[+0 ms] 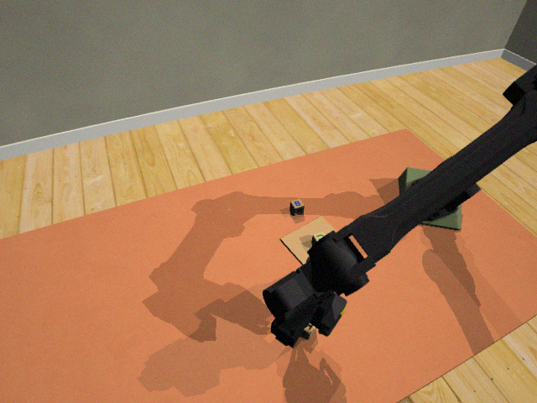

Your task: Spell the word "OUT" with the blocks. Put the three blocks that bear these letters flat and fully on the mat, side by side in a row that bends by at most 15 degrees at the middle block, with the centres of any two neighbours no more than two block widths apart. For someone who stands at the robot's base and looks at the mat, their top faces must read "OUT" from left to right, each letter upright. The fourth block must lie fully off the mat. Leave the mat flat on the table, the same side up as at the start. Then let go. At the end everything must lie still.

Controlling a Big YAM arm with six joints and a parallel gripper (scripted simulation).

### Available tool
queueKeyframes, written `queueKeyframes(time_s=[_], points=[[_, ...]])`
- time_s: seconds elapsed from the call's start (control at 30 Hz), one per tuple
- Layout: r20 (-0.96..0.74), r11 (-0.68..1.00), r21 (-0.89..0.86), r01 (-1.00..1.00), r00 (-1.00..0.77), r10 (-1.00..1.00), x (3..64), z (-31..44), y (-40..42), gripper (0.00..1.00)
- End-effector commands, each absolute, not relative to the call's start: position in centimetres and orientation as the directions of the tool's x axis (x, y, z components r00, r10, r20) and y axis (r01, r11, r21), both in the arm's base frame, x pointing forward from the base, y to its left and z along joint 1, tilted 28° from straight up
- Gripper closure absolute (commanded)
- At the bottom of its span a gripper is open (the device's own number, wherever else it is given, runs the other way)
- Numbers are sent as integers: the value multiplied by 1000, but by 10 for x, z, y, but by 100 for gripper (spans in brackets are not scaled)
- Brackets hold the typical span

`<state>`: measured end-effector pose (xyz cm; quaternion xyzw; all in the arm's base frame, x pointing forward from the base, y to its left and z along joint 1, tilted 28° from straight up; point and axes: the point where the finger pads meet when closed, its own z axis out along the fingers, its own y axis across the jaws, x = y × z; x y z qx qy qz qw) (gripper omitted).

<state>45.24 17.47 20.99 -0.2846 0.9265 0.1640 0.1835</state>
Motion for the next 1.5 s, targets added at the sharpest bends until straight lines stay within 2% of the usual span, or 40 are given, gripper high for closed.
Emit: queueKeyframes(time_s=[0.0,1.47], points=[[-437,779,199,-594,-766,-472,456,209,183,36],[-437,781,201,-591,-767,-469,464,177,197,36]])
